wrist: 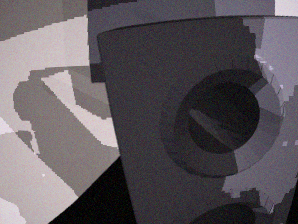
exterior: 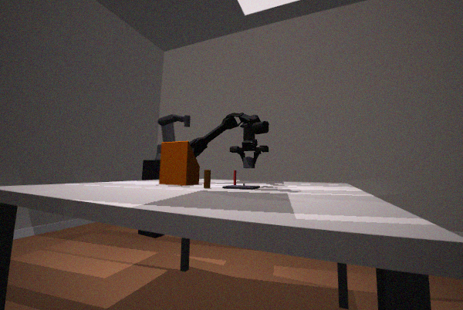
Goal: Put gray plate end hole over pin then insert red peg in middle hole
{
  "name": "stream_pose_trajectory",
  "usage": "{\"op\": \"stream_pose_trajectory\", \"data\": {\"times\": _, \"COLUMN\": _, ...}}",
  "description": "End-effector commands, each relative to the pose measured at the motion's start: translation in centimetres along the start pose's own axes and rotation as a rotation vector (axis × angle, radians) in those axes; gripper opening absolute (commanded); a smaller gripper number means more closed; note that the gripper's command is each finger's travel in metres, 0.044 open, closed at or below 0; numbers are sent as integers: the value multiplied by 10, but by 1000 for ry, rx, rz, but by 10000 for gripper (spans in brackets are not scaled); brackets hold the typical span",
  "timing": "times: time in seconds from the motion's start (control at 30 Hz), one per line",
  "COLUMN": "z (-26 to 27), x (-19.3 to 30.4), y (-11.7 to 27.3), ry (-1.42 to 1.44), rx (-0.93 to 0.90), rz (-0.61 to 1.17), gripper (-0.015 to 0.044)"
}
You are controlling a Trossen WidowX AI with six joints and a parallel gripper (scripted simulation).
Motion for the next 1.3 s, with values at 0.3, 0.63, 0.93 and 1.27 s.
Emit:
{"op": "stream_pose_trajectory", "data": {"times": 0.3, "z": -6, "x": -40, "y": -23, "ry": -60, "rx": 7, "rz": 0, "gripper": 0}}
{"op": "stream_pose_trajectory", "data": {"times": 0.63, "z": -12, "x": -65, "y": -38, "ry": -94, "rx": 6, "rz": 1, "gripper": 0}}
{"op": "stream_pose_trajectory", "data": {"times": 0.93, "z": -12, "x": -65, "y": -38, "ry": -95, "rx": 6, "rz": 1, "gripper": 0}}
{"op": "stream_pose_trajectory", "data": {"times": 1.27, "z": -12, "x": -65, "y": -38, "ry": -95, "rx": 6, "rz": 1, "gripper": 0}}
Point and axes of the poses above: the point midway between the two fingers, 35 mm back from their tips, its own y axis back along the fingers, its own z axis across the jaws, x = y × z, the point moved 6 cm from there along y, back along the fingers, and after that the axes turned 9 degrees about -y, right-handed, at the moved point
